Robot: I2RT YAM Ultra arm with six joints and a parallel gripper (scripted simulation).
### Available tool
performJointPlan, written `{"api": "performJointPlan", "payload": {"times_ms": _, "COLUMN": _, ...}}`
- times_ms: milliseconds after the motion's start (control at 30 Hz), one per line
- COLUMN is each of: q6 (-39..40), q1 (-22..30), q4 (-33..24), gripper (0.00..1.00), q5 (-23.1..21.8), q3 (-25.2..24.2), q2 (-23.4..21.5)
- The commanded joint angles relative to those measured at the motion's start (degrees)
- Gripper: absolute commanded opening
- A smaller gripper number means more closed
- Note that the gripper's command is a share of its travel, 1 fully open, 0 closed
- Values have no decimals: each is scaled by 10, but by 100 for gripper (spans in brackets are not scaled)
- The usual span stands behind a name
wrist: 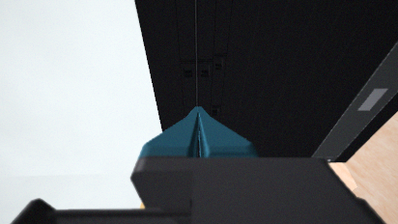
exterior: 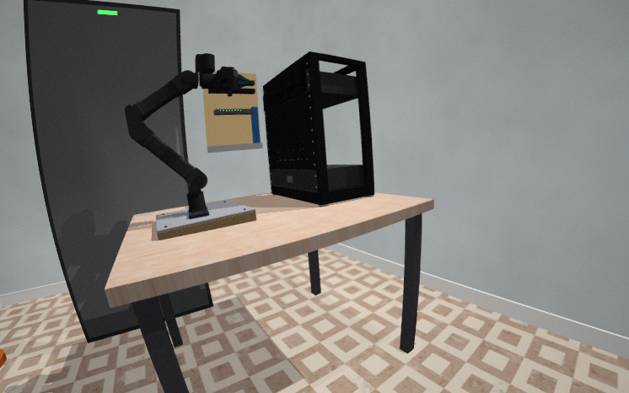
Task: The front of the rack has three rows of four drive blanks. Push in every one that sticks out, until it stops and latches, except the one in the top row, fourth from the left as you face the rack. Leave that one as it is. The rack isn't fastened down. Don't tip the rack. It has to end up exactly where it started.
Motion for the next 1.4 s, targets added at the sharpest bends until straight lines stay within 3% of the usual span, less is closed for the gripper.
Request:
{"api": "performJointPlan", "payload": {"times_ms": 0, "q6": -3, "q1": 5, "q4": 9, "gripper": 0, "q5": 5, "q3": 20, "q2": 1}}
{"api": "performJointPlan", "payload": {"times_ms": 633, "q6": -2, "q1": 10, "q4": 13, "gripper": 0, "q5": 9, "q3": 19, "q2": 8}}
{"api": "performJointPlan", "payload": {"times_ms": 767, "q6": 0, "q1": 44, "q4": 26, "gripper": 0, "q5": 41, "q3": 2, "q2": 18}}
{"api": "performJointPlan", "payload": {"times_ms": 1000, "q6": 5, "q1": 151, "q4": 83, "gripper": 0, "q5": 142, "q3": -31, "q2": 57}}
{"api": "performJointPlan", "payload": {"times_ms": 1067, "q6": 5, "q1": 151, "q4": 83, "gripper": 0, "q5": 142, "q3": -31, "q2": 57}}
{"api": "performJointPlan", "payload": {"times_ms": 1100, "q6": 6, "q1": 162, "q4": 96, "gripper": 0, "q5": 157, "q3": -9, "q2": 67}}
{"api": "performJointPlan", "payload": {"times_ms": 1233, "q6": 5, "q1": 189, "q4": 118, "gripper": 0, "q5": 185, "q3": -14, "q2": 88}}
{"api": "performJointPlan", "payload": {"times_ms": 1367, "q6": 4, "q1": 181, "q4": 124, "gripper": 0, "q5": 188, "q3": -11, "q2": 93}}
